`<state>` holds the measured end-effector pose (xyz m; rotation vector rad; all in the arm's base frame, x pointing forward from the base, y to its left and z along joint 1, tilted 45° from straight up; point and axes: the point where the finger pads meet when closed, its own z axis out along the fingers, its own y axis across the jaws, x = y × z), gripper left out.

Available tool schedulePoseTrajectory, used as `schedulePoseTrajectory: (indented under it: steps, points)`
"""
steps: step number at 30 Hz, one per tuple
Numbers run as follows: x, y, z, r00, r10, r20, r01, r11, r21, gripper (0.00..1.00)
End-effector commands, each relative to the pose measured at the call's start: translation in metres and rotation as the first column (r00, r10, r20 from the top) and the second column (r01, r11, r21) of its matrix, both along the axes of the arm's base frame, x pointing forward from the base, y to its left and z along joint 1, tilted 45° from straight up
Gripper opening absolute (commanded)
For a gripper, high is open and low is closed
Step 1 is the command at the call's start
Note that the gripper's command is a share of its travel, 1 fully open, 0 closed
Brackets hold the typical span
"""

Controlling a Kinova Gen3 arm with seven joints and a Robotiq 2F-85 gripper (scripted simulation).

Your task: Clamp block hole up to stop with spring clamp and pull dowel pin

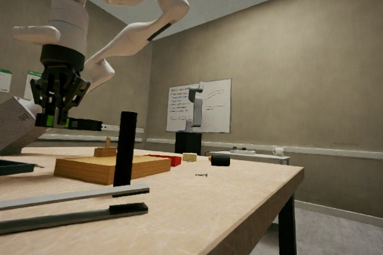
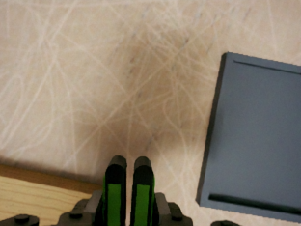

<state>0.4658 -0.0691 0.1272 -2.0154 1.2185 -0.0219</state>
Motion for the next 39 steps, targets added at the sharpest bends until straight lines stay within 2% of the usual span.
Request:
schedulePoseTrajectory:
  steps: [1,17,39]
  points:
    - [0.001,0.000,0.001,1.000,-0.010,-0.006,0.010,1.000,0.004,0.32]
    - [0.005,0.006,0.009,0.995,-0.079,-0.066,0.081,0.996,0.042,0.32]
    - [0.007,0.009,0.013,0.988,-0.114,-0.099,0.121,0.991,0.061,0.32]
